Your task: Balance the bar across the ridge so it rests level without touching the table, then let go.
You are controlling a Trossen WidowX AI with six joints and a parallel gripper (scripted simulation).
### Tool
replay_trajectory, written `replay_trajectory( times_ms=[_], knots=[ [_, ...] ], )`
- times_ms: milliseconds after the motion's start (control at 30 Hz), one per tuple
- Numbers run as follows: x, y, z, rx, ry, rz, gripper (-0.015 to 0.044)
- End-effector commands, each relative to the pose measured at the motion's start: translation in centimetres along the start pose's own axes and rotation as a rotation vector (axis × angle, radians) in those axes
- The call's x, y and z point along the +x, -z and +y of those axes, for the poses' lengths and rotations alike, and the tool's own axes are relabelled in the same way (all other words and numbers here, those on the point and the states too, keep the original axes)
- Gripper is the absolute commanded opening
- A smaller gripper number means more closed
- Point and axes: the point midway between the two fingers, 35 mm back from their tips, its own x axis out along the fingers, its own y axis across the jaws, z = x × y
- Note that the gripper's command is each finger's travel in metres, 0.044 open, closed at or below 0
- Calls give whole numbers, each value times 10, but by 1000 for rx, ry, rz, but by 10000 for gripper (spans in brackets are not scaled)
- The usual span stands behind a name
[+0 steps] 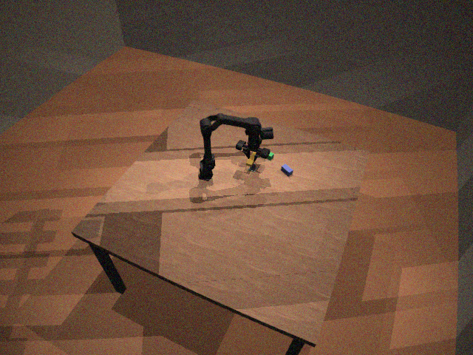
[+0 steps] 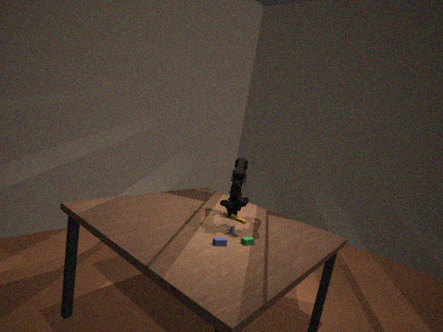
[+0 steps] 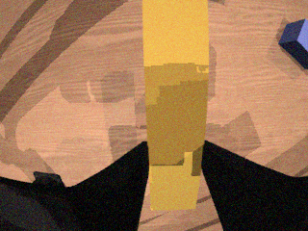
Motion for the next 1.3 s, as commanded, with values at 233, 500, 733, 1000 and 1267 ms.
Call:
replay_trajectory(
  times_ms=[233, 500, 733, 1000, 1267],
  knots=[
    [18, 0, 0, 5, 2, 3, 0],
    [31, 1, 0, 5, 2, 3, 0],
    [36, 1, 0, 5, 2, 3, 0],
    [35, 1, 0, 5, 2, 3, 0],
    [36, 1, 0, 5, 2, 3, 0]
  ],
)
